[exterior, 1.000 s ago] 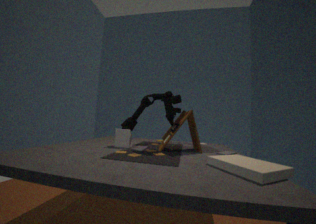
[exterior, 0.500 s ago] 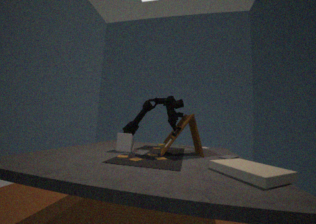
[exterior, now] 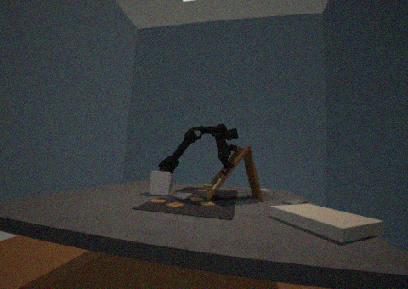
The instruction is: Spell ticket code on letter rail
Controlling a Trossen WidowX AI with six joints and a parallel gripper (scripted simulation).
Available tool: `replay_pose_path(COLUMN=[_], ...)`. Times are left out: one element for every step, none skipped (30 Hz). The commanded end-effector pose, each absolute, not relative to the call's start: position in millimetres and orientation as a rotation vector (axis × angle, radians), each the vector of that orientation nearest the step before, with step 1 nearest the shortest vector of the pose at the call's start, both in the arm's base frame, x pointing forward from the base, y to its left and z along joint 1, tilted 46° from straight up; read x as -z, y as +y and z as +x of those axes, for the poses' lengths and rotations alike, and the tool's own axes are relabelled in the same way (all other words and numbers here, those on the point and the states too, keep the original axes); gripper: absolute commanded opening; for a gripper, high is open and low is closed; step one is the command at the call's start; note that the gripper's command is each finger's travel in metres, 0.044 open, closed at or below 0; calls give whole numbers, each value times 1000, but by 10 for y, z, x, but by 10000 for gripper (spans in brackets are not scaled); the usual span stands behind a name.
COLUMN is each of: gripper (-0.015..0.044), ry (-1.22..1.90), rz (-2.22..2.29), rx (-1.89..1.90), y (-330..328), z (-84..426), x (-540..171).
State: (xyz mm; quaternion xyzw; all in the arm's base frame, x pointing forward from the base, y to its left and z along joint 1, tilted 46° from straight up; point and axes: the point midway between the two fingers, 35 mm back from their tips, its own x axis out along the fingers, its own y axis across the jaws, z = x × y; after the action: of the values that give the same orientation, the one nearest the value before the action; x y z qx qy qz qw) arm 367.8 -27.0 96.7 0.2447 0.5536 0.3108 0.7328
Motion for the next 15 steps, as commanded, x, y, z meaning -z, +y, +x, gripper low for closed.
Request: replay_pose_path(gripper=[0,0,0,0,0,0,0,0,0,0,0,0,0,0,0], ry=[1213,1213,1213,1213,1213,1213,1213,1213,1213,1213,1213,1213,1213,1213,1213], rz=[541,541,541,541,541,541,541,541,541,541,541,542,542,542,542], rx=[-684,-684,-684,-684,-684,-684,-684,-684,-684,-684,-684,-684,-684,-684,-684], y=[-267,-267,-267,-266,-265,-263,-261,-258,-256,-254,-251,-249,-246,-244,-241], z=[3692,3689,3685,3681,3676,3673,3669,3666,3664,3662,3661,3660,3659,3658,3657], x=[-974,-975,-976,-978,-980,-983,-986,-989,-991,-993,-995,-997,-998,-1000,-1002])
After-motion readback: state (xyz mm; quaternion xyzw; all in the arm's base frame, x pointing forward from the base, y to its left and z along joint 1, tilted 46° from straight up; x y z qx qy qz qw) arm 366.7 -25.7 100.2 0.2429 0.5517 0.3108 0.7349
